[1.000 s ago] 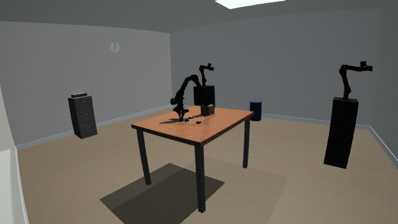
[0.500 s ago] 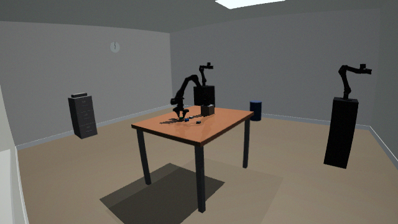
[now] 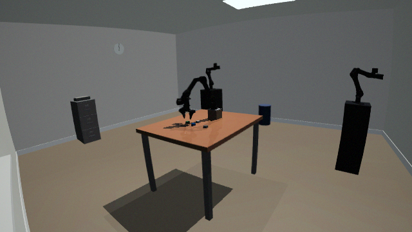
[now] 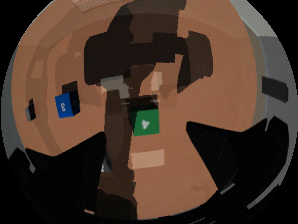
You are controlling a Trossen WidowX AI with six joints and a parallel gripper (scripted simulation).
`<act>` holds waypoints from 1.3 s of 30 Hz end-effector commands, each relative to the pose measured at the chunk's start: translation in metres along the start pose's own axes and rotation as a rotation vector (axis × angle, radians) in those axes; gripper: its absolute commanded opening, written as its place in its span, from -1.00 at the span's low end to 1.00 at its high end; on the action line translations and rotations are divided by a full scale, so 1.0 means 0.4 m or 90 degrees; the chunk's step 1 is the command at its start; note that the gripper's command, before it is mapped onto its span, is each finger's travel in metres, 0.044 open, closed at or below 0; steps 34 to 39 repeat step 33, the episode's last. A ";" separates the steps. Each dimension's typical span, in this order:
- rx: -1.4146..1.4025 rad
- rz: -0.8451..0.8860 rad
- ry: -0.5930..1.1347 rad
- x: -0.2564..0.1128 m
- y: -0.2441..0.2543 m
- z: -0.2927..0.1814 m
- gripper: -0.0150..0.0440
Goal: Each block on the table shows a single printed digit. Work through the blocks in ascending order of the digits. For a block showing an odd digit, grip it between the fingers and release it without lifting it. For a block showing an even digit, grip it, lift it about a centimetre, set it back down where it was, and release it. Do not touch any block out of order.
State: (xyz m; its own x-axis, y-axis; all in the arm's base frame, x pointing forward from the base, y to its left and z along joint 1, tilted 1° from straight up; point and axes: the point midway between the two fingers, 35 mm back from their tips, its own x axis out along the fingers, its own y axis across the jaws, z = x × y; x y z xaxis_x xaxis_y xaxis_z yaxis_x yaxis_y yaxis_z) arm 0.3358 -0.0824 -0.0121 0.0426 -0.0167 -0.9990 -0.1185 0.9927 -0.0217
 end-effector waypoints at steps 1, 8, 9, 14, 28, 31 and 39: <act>-0.013 0.004 0.000 -0.020 0.052 0.013 0.86; -0.051 0.017 -0.003 -0.077 0.270 0.033 0.86; -0.048 0.017 -0.003 -0.084 0.299 0.032 0.86; -0.034 0.020 0.000 -0.124 0.467 0.005 0.86; 0.000 0.022 0.006 -0.221 0.806 -0.191 0.86; 0.000 0.022 0.006 -0.222 0.808 -0.193 0.86; 0.000 0.022 0.006 -0.222 0.808 -0.193 0.86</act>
